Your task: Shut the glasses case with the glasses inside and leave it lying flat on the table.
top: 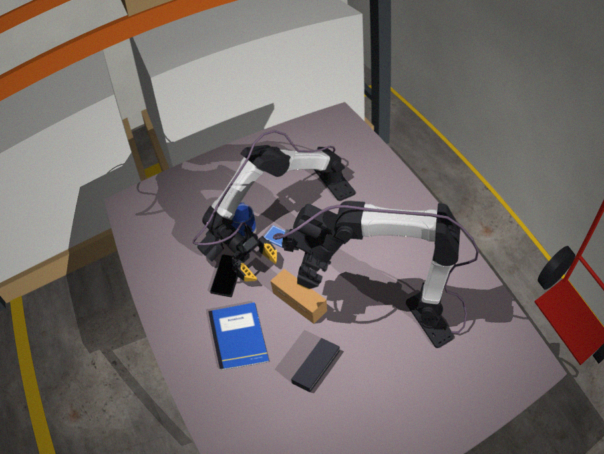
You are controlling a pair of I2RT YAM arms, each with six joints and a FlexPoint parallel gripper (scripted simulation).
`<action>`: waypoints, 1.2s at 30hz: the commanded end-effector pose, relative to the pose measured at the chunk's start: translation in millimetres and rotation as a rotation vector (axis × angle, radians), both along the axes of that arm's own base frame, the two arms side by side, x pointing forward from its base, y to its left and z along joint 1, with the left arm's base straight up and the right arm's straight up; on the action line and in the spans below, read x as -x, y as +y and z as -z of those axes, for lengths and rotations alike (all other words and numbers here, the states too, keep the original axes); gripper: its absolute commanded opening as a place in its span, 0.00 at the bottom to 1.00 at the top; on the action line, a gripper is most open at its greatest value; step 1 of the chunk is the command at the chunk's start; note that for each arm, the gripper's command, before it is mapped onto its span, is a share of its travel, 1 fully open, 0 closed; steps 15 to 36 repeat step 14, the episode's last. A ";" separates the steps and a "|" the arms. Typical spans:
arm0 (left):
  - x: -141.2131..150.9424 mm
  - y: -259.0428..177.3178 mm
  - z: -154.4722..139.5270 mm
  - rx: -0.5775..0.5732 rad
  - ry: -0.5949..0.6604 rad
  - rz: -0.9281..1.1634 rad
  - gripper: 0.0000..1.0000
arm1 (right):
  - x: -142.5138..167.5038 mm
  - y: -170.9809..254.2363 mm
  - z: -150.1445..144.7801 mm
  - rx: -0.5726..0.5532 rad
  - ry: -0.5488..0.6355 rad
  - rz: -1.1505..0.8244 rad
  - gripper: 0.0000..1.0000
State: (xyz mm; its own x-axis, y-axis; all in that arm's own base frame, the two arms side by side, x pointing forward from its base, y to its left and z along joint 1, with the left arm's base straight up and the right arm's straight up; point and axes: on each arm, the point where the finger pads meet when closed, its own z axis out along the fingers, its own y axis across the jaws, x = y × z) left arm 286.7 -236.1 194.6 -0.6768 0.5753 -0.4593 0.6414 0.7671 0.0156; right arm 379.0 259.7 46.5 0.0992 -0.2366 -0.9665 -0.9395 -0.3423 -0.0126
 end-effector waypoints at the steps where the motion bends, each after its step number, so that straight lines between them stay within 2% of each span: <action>1: 3.9 1.6 4.7 -0.009 0.036 -0.004 1.00 | -1.1 1.9 0.7 0.003 0.000 -0.007 0.87; 36: 4.7 1.3 2.5 -0.005 0.031 -0.002 1.00 | -1.1 1.9 0.7 0.003 0.000 -0.007 0.87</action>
